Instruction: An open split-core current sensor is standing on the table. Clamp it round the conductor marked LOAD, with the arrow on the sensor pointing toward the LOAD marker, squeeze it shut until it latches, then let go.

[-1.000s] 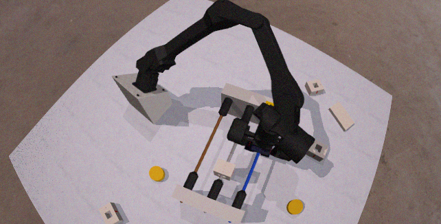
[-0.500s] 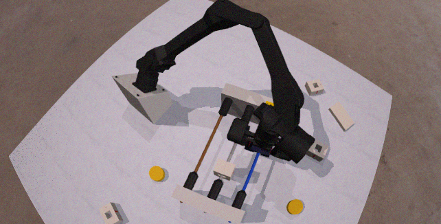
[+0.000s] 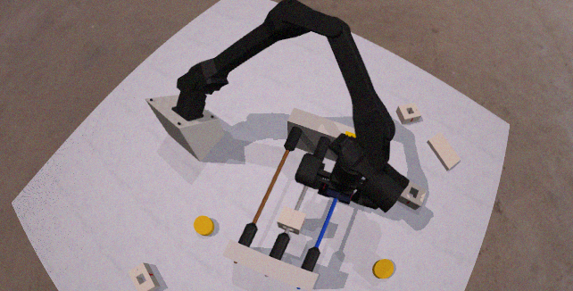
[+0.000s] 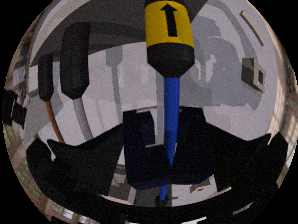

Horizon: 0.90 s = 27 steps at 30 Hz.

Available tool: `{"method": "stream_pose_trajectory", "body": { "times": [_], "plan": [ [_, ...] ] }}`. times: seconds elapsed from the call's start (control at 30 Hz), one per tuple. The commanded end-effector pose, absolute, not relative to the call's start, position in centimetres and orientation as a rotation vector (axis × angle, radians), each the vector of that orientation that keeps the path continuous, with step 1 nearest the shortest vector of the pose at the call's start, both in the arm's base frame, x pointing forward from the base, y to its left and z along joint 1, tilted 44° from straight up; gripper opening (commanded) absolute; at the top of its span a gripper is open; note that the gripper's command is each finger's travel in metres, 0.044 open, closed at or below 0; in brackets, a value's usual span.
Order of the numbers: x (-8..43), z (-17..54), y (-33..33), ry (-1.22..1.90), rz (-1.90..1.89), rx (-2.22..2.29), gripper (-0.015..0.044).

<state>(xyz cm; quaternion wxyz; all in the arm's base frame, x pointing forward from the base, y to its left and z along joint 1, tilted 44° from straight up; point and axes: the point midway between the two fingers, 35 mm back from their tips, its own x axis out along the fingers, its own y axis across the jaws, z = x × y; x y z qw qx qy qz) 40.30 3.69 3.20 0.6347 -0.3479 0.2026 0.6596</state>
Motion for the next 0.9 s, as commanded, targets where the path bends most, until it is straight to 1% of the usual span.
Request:
{"method": "stream_pose_trajectory", "body": {
  "times": [0.0, 0.77, 0.87],
  "plan": [
    [40.35, 3.2, 3.67, 0.462, 1.507, -0.797, 0.0],
    [40.35, 3.2, 3.67, 0.462, 1.507, -0.797, 0.0],
    [40.3, 3.2, 3.68, 0.463, 1.508, -0.795, 0.0079]
  ]
}}
